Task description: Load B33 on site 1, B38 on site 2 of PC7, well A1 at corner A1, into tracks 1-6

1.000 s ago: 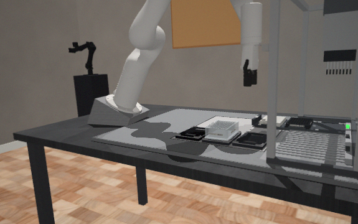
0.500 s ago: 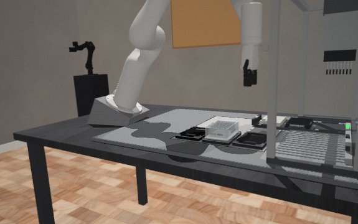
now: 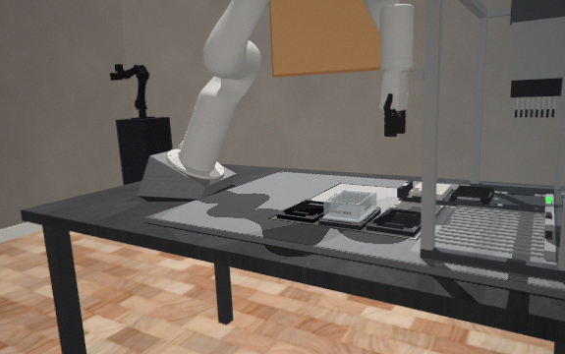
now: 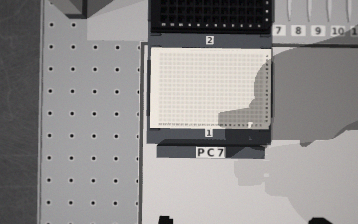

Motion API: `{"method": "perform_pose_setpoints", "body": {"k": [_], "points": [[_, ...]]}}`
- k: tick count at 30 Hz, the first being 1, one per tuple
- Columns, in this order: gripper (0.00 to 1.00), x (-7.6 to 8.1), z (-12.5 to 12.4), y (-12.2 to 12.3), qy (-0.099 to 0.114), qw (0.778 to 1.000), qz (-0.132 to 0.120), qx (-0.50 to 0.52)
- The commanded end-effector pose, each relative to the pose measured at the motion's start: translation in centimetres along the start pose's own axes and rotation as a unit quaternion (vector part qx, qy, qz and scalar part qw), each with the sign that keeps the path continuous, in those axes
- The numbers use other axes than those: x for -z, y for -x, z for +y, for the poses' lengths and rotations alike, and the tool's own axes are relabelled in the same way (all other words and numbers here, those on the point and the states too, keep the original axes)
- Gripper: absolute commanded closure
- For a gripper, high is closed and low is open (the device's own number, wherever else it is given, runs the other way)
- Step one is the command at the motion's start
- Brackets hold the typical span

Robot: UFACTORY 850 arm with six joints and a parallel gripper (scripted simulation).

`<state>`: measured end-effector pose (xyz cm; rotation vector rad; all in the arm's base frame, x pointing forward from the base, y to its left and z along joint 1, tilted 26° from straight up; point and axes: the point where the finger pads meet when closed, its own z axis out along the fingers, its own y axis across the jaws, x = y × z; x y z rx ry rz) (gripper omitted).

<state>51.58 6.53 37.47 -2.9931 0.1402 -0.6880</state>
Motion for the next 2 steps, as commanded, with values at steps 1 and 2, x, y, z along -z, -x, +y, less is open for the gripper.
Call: {"method": "perform_pose_setpoints", "body": {"k": [1,2], "points": [[0.18,0.06,-0.02,-0.07,0.0,1.0,0.001,0.0],[0.18,0.06,-0.02,-0.07,0.0,1.0,0.001,0.0]]}}
